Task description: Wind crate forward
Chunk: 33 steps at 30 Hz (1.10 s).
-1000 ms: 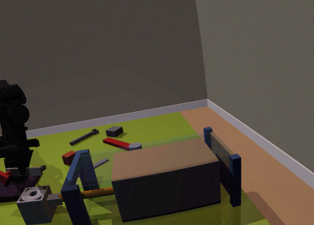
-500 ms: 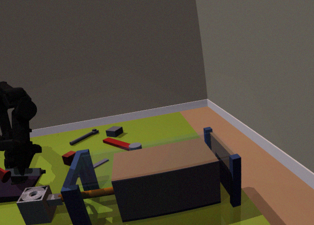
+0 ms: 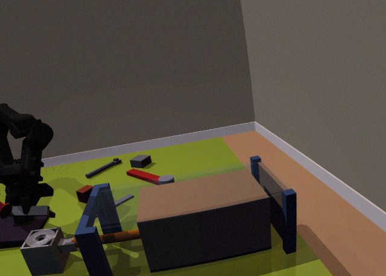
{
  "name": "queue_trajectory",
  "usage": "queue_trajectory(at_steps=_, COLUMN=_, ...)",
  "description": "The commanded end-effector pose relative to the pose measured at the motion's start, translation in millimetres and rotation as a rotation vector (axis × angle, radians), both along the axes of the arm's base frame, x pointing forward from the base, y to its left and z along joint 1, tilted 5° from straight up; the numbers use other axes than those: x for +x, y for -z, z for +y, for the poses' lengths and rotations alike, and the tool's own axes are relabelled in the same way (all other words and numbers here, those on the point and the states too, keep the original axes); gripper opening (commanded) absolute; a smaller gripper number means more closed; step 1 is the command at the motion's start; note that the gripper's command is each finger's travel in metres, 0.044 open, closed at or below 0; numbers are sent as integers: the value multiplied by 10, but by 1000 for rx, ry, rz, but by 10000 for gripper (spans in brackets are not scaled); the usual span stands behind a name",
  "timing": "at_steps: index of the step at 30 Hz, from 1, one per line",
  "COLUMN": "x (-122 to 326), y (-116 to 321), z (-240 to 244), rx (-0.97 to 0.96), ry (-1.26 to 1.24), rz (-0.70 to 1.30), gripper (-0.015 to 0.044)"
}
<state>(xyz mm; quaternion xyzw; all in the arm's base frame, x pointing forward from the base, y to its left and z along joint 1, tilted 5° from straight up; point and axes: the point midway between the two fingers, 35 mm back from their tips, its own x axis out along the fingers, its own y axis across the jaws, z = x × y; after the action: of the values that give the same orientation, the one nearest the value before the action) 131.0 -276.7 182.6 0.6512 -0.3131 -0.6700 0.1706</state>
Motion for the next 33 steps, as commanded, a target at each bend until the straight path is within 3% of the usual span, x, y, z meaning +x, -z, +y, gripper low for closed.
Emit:
queue_trajectory(at_steps=1, x=-9, y=-30, z=-2, rx=-83, ry=14, rz=8, gripper=0)
queue_trajectory(at_steps=33, x=-11, y=-22, z=3, rx=-590, ry=49, rz=122, gripper=0)
